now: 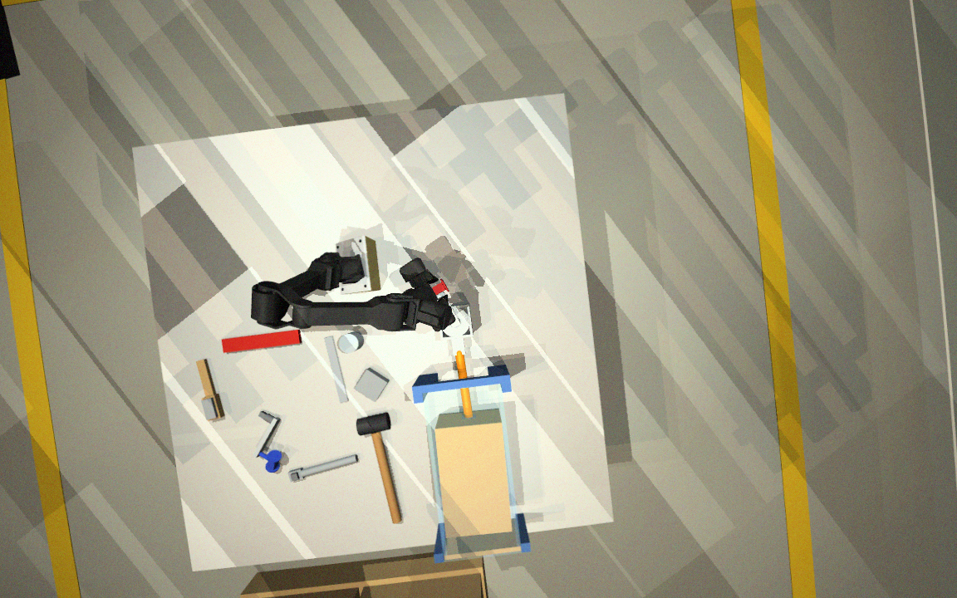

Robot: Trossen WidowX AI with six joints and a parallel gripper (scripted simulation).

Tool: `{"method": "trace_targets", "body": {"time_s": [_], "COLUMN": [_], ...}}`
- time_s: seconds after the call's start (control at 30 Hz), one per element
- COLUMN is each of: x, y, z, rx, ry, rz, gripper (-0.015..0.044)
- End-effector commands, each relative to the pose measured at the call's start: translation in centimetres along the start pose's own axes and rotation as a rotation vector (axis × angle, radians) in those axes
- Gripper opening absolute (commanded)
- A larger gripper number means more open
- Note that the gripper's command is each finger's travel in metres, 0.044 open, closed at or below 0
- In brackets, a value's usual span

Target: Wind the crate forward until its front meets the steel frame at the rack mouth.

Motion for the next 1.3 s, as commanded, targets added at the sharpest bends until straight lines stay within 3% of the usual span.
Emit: {"method": "trace_targets", "body": {"time_s": [0.0, 0.1, 0.2, 1.27], "x": [0.0, 0.0, 0.0, 0.2], "y": [0.0, 0.0, 0.0, 1.3], "z": [0.0, 0.0, 0.0, 0.3], "rx": [0.0, 0.0, 0.0, 0.006], "ry": [0.0, 0.0, 0.0, 0.001], "rz": [0.0, 0.0, 0.0, -0.006], "gripper": [0.0099, 0.002, 0.0, 0.0]}}
Point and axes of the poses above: the point midway between the two fingers, 35 mm back from their tips, its own x axis back along the fingers, its own z axis across the jaws, y = z × x, the point moved 6 cm from there along x, back along the fingers, and after that the axes turned 12 degrees about -x, right-handed, at the moved point
